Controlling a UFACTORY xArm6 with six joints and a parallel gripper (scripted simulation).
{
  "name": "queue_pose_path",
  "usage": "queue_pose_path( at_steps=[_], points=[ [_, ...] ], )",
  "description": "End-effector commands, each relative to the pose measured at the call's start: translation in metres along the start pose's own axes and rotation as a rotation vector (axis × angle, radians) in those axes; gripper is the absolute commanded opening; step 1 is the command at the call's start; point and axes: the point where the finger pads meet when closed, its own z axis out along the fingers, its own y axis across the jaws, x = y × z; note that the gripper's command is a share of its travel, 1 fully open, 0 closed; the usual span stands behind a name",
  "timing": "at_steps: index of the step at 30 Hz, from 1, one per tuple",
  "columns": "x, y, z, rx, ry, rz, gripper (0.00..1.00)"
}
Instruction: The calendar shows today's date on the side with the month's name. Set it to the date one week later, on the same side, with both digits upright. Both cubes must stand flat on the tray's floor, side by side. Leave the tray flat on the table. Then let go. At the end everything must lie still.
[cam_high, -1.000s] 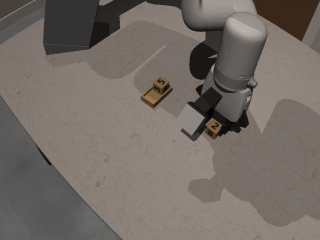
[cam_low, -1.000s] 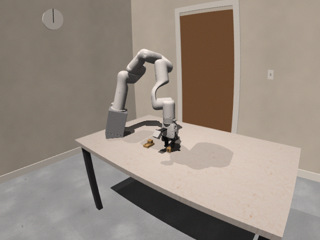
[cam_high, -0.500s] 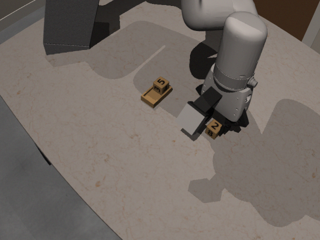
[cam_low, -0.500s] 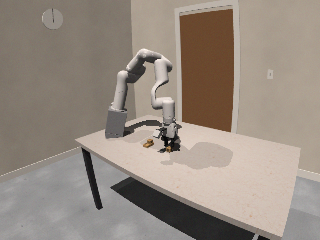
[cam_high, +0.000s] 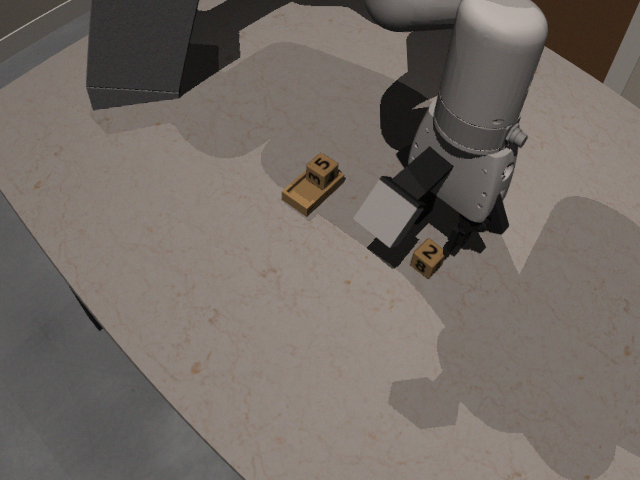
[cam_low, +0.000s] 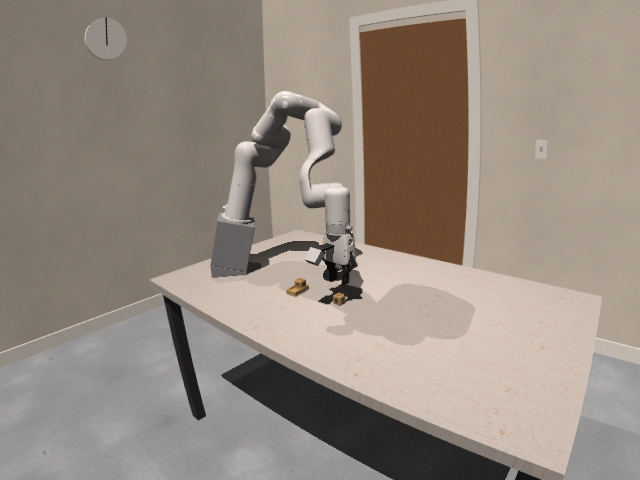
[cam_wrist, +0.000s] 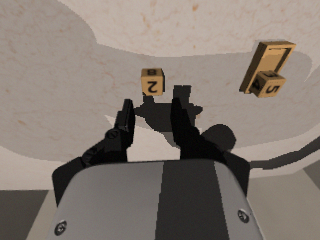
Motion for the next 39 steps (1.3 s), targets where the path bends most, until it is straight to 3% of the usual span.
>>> queue_pose_path(
  at_steps=[1, 14, 29, 39],
  points=[
    [-0.0001, -0.0013, -0.0098, 0.003, 0.000, 0.000, 0.47],
    [0.0005, -0.0007, -0.0115, -0.004, 0.021, 0.001, 0.47],
    [-0.0008, -0.0007, -0.0114, -0.007, 0.211, 0.002, 0.47],
    [-0.0051, -0.0013, -0.0110, 0.003, 0.240, 0.000, 0.47]
  ],
)
